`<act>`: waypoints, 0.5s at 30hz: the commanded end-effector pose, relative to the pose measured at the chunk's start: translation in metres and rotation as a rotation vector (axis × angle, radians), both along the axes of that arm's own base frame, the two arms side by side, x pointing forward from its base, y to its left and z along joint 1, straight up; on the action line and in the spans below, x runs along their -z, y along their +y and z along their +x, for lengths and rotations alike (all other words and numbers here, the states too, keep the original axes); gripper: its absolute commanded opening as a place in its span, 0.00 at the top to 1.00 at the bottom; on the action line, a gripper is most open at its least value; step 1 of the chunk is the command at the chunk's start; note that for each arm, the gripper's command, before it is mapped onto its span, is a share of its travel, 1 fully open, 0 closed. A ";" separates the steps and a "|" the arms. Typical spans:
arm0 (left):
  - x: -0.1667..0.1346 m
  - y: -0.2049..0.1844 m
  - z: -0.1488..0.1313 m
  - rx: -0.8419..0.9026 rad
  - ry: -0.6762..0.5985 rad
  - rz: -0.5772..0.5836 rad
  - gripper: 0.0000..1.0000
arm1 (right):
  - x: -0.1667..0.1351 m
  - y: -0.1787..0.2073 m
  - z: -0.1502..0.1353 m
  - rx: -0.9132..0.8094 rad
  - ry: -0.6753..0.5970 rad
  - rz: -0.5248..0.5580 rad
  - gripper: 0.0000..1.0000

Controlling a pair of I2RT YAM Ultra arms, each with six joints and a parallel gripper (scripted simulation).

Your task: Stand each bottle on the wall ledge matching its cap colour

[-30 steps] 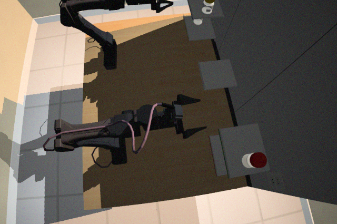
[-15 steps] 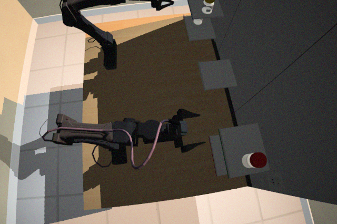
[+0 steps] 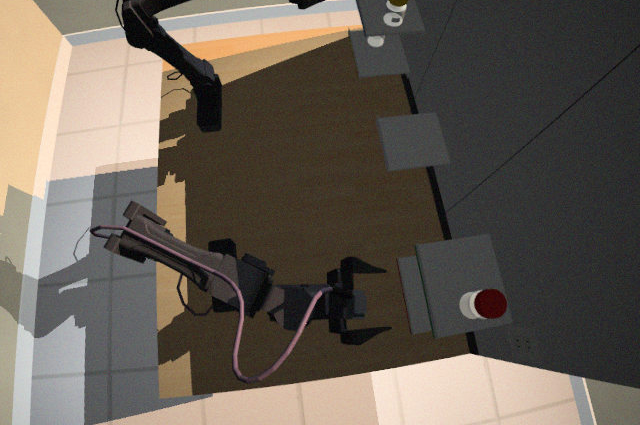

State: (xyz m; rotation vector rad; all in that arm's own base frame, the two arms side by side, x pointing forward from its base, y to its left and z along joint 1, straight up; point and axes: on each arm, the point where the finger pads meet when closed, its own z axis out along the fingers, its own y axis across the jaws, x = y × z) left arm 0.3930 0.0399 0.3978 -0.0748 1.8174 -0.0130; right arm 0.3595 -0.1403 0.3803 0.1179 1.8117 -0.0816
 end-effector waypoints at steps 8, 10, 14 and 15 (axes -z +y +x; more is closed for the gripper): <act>-0.008 0.000 -0.003 0.004 -0.003 -0.001 0.00 | -0.019 -0.004 -0.003 -0.016 -0.022 -0.027 0.00; -0.008 0.000 -0.003 0.004 -0.003 -0.001 0.00 | -0.019 -0.004 -0.003 -0.016 -0.022 -0.027 0.00; -0.005 -0.002 -0.003 0.013 0.001 0.000 0.00 | -0.019 -0.004 -0.003 -0.016 -0.022 -0.027 0.00; -0.008 0.000 -0.002 0.012 -0.012 0.005 0.00 | -0.019 -0.004 -0.003 -0.016 -0.022 -0.027 0.00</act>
